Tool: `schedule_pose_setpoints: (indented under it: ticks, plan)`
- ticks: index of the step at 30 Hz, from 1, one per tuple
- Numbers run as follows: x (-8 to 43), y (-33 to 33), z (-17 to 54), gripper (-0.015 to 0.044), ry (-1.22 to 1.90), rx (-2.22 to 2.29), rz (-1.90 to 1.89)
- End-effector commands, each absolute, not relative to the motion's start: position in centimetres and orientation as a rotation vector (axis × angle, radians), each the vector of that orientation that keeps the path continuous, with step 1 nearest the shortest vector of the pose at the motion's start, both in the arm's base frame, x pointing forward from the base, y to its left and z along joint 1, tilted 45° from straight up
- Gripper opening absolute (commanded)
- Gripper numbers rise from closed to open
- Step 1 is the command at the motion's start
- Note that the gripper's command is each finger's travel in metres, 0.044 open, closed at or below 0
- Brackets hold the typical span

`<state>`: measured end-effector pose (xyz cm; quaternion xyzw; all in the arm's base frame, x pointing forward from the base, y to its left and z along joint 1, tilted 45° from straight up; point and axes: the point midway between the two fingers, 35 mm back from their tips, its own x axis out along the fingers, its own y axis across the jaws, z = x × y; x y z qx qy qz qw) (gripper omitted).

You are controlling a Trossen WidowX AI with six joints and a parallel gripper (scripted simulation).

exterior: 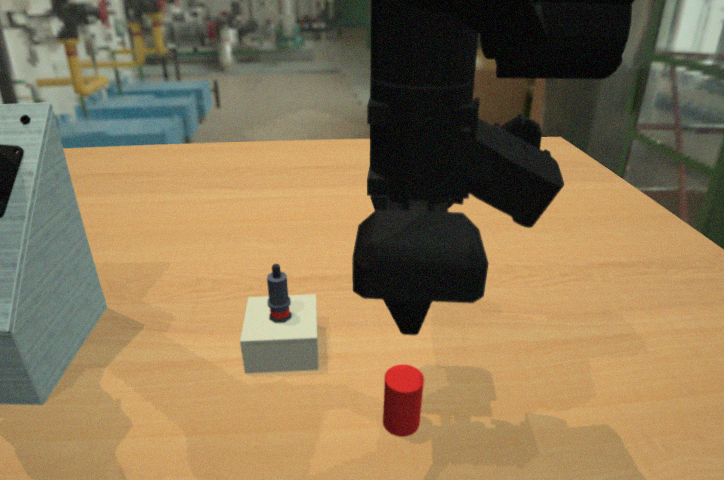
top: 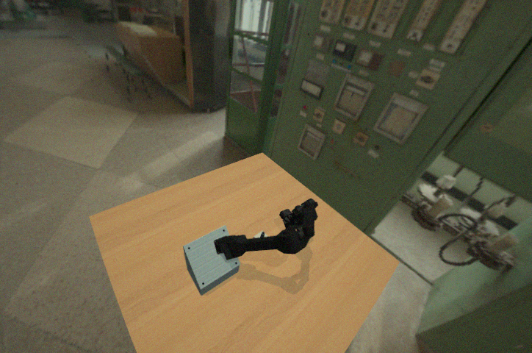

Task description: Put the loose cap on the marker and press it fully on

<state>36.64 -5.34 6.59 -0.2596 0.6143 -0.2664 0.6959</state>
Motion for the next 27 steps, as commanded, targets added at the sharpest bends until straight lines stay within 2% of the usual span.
schedule_pose_setpoints:
  ticks: [1, 27]
  plan:
    - [36.6, -6.2, 5.8, 0.0253, 1.381, -0.595, -0.593]
    - [37.4, -10.5, 1.3, 0.0253, 1.381, -0.597, -0.595]
